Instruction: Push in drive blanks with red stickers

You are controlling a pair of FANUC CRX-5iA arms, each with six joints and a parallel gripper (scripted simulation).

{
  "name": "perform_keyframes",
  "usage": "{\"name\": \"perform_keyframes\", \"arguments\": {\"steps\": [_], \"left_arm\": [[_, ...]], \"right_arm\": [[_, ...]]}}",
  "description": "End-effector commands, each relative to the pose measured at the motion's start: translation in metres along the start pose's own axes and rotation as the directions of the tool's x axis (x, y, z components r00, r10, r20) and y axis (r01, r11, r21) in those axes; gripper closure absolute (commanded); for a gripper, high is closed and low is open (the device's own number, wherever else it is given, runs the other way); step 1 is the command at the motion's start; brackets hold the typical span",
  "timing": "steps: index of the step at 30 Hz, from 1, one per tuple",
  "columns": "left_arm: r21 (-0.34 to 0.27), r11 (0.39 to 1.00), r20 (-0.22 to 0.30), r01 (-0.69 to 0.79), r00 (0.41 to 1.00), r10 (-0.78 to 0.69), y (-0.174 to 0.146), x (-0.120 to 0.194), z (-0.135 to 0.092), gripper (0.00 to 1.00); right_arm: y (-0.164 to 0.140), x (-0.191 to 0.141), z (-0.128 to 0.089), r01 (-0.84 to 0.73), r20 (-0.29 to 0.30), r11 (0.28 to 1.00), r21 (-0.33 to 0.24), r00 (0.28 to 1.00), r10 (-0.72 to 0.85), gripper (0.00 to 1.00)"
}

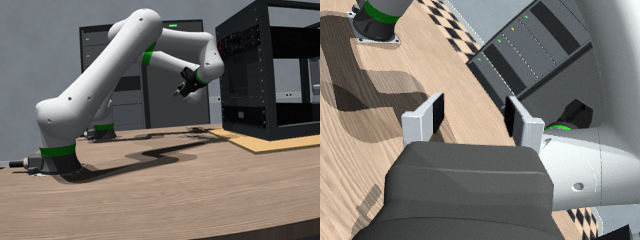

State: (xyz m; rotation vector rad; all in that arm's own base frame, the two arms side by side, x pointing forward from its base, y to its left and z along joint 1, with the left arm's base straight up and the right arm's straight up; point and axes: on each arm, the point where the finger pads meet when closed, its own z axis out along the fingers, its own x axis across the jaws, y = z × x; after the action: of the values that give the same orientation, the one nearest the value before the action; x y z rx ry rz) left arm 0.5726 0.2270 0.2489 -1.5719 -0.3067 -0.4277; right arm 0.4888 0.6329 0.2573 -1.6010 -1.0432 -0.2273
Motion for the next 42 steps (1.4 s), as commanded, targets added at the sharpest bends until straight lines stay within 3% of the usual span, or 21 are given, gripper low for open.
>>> {"name": "perform_keyframes", "arguments": {"steps": [1, 19, 24, 28, 32, 34, 37, 42], "left_arm": [[0.0, 1.0, 0.0, 0.002, 1.0, -0.002, -0.001, 0.001, 0.0, 0.0], [0.0, 1.0, 0.0, 0.002, 1.0, -0.002, -0.001, 0.001, 0.0, 0.0], [0.0, 1.0, 0.0, 0.002, 1.0, -0.002, -0.001, 0.001, 0.0, 0.0], [0.0, 1.0, 0.0, 0.002, 1.0, -0.002, -0.001, 0.001, 0.0, 0.0], [0.0, 1.0, 0.0, 0.002, 1.0, -0.002, -0.001, 0.001, 0.0, 0.0], [0.0, 1.0, 0.0, 0.002, 1.0, -0.002, -0.001, 0.001, 0.0, 0.0], [0.0, 1.0, 0.0, 0.002, 1.0, -0.002, -0.001, 0.001, 0.0, 0.0], [0.0, 1.0, 0.0, 0.002, 1.0, -0.002, -0.001, 0.001, 0.0, 0.0]], "right_arm": [[-0.001, 0.001, 0.0, 0.002, -0.001, 1.0, 0.0, 1.0, -0.002, 0.0], [-0.001, 0.001, -0.001, 0.002, -0.001, 1.0, -0.001, 1.0, -0.002, 0.0], [0.006, 0.0, -0.013, 0.004, -0.004, 1.0, -0.018, 1.0, -0.004, 0.0], [0.023, -0.002, -0.047, 0.008, -0.011, 0.998, -0.062, 1.0, -0.009, 0.0], [0.051, -0.011, -0.107, 0.012, -0.02, 0.99, -0.143, 1.0, -0.015, 0.0], [0.051, -0.011, -0.107, 0.012, -0.02, 0.99, -0.143, 1.0, -0.015, 0.0], [0.074, -0.023, -0.168, 0.012, -0.026, 0.974, -0.226, 0.999, -0.018, 0.0], [0.092, -0.045, -0.235, -0.001, -0.032, 0.93, -0.367, 0.999, -0.011, 0.0]]}}
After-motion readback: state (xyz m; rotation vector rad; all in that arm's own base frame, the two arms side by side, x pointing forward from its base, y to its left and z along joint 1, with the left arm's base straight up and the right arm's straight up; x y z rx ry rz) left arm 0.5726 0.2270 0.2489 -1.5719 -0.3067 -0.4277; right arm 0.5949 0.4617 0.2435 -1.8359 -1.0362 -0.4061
